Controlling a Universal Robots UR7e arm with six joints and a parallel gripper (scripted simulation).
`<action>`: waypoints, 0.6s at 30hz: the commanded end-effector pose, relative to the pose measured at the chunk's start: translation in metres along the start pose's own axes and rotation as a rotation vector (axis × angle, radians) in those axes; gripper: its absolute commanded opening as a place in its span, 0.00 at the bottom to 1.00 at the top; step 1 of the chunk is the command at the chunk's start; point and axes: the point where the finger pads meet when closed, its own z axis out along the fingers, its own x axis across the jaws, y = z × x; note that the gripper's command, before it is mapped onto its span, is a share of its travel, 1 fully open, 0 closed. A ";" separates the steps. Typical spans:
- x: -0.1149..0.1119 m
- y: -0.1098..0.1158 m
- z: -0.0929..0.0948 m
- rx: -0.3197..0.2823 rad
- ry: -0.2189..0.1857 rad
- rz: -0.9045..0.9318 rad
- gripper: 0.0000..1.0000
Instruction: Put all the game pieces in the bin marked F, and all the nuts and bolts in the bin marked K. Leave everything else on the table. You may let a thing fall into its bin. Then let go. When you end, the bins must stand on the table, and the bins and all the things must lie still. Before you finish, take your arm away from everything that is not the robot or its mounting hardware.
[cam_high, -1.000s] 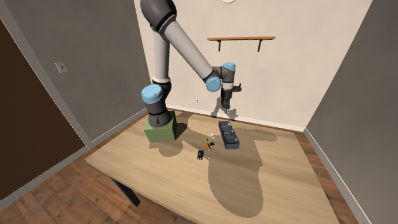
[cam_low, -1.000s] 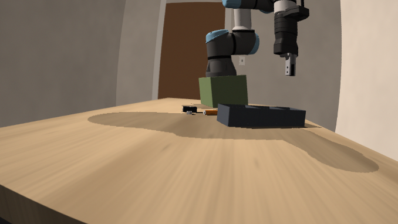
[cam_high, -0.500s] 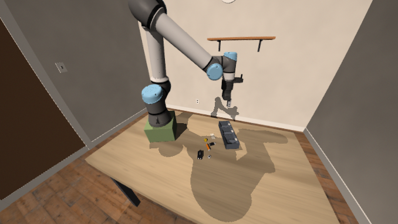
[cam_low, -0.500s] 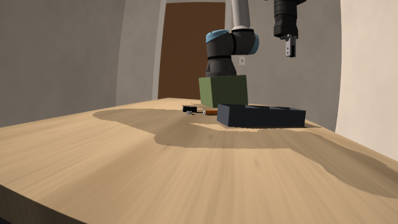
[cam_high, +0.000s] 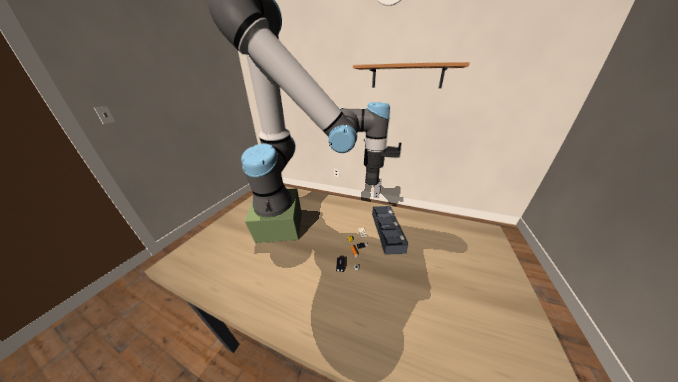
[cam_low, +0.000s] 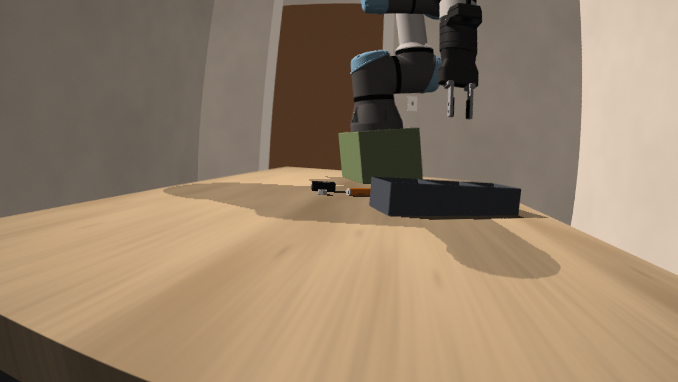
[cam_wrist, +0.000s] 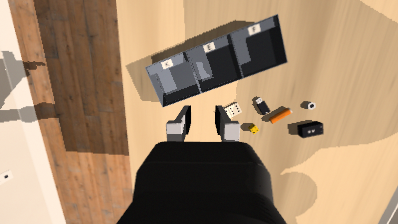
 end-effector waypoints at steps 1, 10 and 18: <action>0.021 0.012 0.014 0.008 -0.003 0.157 0.64; 0.075 0.048 0.052 0.002 -0.003 0.412 0.64; 0.110 0.072 0.078 -0.001 -0.002 0.647 0.64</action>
